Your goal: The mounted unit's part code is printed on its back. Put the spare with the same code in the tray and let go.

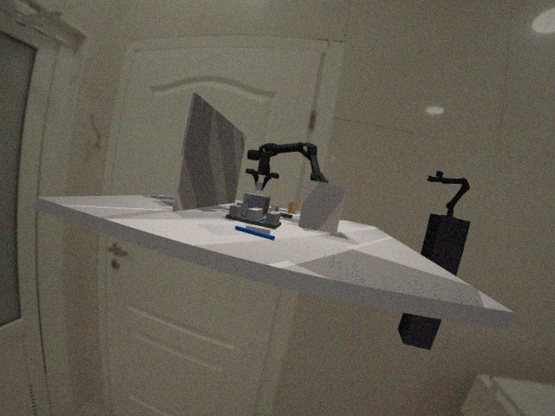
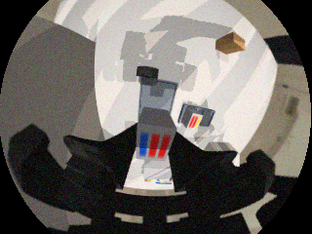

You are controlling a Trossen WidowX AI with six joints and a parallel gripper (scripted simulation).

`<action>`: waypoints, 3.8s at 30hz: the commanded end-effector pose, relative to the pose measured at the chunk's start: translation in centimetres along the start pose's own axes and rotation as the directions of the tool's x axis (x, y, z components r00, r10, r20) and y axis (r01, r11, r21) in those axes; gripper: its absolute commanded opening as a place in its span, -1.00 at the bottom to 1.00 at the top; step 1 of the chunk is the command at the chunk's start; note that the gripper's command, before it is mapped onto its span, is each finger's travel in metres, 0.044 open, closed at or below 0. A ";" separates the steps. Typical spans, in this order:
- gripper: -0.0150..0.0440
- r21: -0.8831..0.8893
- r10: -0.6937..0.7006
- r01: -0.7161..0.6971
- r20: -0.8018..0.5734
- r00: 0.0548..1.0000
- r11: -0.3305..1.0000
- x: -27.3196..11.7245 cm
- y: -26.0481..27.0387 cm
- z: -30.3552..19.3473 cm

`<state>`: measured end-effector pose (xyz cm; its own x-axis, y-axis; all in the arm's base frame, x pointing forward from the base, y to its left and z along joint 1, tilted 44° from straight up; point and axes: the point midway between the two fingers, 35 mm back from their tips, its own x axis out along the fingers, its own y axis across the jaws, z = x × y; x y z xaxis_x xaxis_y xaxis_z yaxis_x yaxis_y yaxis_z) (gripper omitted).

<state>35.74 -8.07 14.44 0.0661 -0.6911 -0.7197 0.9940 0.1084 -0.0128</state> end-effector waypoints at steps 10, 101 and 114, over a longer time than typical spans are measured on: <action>-0.49 -0.004 0.001 -0.001 -0.002 1.000 1.000 1.4 0.1 -0.1; -0.49 -0.005 0.001 -0.001 0.013 1.000 1.000 10.5 -0.8 0.3; 0.67 0.000 -0.001 0.001 0.016 1.000 1.000 10.2 -0.7 0.4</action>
<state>35.74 -15.51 7.39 0.0668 -0.7028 -0.7083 0.9940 0.1083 -0.0137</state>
